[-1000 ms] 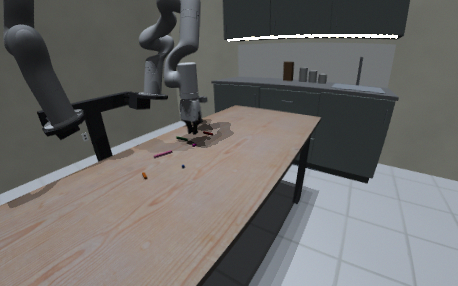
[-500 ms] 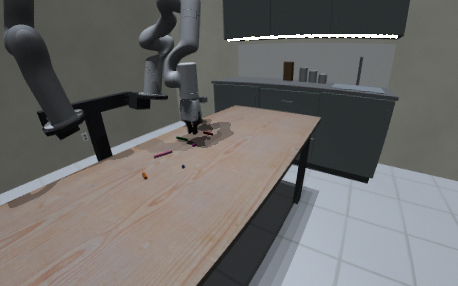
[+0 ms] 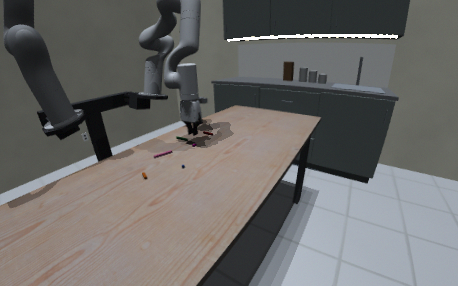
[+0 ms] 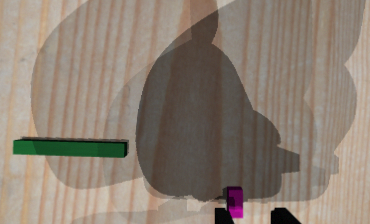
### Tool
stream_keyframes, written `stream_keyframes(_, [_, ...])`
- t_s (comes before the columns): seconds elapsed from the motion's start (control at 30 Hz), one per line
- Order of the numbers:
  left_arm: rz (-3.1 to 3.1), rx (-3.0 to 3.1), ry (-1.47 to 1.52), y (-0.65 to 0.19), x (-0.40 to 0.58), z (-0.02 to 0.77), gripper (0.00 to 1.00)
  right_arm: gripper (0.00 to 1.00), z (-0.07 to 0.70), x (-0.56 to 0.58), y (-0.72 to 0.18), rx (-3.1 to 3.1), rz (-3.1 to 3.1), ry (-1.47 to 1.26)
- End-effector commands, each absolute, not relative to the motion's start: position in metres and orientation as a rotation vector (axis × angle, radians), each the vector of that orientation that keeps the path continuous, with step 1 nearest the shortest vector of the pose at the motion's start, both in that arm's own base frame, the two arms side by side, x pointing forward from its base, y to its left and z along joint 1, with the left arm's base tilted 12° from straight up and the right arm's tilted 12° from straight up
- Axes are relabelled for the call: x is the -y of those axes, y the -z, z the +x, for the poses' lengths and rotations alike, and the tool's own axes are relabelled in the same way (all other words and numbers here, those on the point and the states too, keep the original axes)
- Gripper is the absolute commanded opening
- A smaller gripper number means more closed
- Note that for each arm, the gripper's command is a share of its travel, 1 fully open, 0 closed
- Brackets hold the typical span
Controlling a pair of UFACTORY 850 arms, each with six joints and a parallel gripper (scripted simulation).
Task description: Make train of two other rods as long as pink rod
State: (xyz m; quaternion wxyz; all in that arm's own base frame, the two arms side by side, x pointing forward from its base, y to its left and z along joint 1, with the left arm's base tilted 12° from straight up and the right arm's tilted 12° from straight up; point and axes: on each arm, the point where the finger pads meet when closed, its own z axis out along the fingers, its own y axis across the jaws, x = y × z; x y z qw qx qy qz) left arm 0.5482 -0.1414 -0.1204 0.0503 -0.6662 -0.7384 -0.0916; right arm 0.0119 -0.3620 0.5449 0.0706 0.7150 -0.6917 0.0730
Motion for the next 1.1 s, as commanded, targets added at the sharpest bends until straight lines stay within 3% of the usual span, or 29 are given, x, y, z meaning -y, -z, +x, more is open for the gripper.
stream_keyframes(0.0, [-2.03, 2.249, 0.28, 0.123, 0.141, 0.549, 0.26, 1.0, 0.012, 0.362, -0.546, 2.08, 2.149, -0.221])
stream_keyframes(1.07, [-2.03, 2.249, 0.28, 0.16, 0.134, 0.553, 0.26, 1.0, 0.012, 0.362, -0.546, 2.08, 2.149, -0.221])
